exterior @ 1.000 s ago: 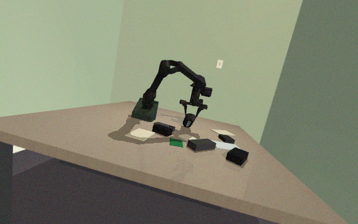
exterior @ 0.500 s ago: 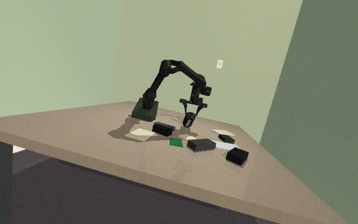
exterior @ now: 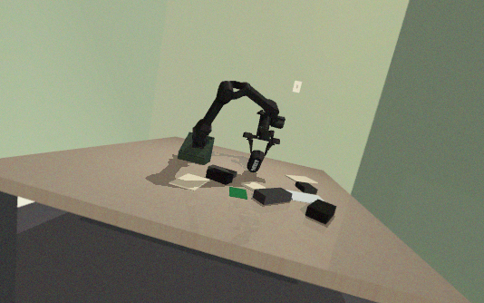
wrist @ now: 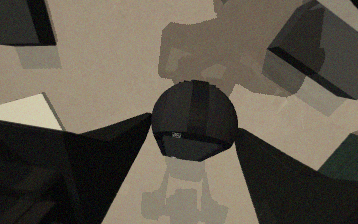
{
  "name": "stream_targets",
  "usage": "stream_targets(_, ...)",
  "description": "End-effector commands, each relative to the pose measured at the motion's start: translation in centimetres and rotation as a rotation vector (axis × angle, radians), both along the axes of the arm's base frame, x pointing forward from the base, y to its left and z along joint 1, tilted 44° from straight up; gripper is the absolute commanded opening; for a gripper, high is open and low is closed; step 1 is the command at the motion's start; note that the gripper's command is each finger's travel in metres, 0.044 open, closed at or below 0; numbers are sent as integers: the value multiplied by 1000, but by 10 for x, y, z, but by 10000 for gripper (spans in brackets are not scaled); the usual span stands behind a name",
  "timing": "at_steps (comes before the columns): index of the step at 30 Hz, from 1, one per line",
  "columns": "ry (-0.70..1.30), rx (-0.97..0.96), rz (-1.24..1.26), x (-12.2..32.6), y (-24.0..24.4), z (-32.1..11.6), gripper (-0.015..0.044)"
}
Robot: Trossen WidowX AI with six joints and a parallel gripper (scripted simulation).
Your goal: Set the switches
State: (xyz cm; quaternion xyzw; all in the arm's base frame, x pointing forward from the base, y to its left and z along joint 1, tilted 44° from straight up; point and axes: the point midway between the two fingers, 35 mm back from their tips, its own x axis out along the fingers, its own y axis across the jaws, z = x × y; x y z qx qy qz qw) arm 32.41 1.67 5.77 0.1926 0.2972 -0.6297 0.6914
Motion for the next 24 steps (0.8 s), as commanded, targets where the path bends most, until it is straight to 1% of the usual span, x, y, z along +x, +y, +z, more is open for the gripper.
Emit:
stream_targets(1,-3,-7,4,-1,7,-2,335)
stream_targets(24,-9,-54,9,-4,25,-10,335)
